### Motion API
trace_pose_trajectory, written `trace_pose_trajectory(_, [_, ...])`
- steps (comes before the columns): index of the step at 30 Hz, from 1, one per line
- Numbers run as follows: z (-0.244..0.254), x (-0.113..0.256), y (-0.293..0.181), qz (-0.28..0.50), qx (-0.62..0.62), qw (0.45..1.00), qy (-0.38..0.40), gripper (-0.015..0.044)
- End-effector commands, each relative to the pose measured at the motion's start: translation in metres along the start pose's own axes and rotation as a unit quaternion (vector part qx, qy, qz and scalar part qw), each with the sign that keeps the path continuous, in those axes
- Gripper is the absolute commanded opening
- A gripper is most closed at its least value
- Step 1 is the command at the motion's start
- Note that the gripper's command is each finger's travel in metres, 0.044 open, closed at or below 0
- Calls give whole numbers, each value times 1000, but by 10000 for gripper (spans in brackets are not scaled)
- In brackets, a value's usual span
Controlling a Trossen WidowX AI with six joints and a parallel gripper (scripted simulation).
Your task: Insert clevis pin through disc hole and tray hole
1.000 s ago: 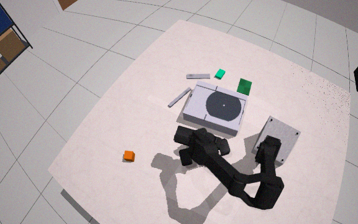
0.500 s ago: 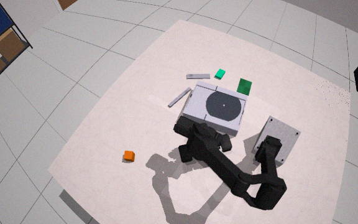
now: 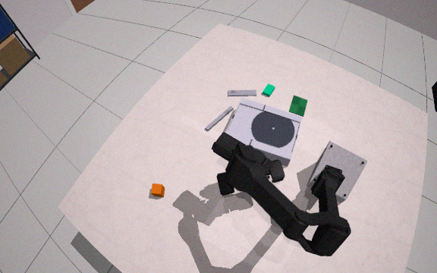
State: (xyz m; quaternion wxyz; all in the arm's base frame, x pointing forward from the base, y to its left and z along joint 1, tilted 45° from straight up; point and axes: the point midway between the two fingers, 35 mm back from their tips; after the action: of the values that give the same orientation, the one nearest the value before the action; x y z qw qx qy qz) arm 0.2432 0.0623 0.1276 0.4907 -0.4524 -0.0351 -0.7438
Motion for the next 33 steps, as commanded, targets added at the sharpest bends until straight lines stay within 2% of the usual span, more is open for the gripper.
trace_pose_trajectory(1, [0, 1, 0, 1, -37, 999, 0, 0])
trace_pose_trajectory(10, [0, 4, 1, 4, -181, 984, 1, 0])
trace_pose_trajectory(33, [0, -15, 1, 4, -184, 983, 1, 0])
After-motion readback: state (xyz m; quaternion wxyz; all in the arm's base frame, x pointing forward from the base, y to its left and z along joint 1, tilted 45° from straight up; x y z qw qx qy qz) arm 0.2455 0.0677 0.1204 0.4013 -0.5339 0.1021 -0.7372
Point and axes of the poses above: the point midway between the two fingers, 35 mm back from their tips, its own x axis back along the fingers, its own z axis across the jaws, y = z × x, and after that the axes turned 11 degrees about x, right-handed
